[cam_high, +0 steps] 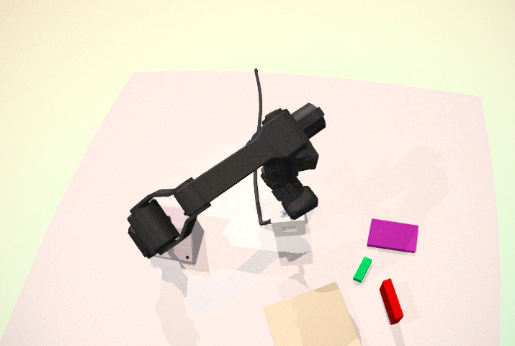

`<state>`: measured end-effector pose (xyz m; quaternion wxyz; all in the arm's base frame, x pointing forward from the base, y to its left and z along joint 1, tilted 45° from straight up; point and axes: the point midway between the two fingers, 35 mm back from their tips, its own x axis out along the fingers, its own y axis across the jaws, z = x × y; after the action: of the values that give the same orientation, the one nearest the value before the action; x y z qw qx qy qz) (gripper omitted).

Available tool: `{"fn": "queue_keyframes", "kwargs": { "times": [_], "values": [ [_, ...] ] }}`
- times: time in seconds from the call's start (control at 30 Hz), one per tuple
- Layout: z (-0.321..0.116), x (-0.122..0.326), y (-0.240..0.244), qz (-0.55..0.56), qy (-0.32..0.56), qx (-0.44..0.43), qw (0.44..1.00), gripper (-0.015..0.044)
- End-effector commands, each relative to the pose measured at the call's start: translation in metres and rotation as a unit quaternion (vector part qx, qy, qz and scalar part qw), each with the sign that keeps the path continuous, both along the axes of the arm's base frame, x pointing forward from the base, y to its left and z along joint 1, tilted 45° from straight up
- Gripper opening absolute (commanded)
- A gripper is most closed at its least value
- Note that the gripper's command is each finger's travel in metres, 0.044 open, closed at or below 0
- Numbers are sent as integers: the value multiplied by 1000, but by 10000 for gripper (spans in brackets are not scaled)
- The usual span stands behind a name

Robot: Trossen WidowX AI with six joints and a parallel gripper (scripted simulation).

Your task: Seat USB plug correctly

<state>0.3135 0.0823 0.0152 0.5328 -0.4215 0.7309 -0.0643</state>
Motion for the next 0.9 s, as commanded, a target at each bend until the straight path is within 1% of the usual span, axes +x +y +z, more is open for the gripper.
{"fn": "queue_keyframes", "kwargs": {
  "times": [0.0,0.43,0.87],
  "values": [
    [0,0,0,40,38,5,998,0],
    [0,0,0,162,153,17,975,0],
    [0,0,0,280,264,30,923,0]
  ]
}}
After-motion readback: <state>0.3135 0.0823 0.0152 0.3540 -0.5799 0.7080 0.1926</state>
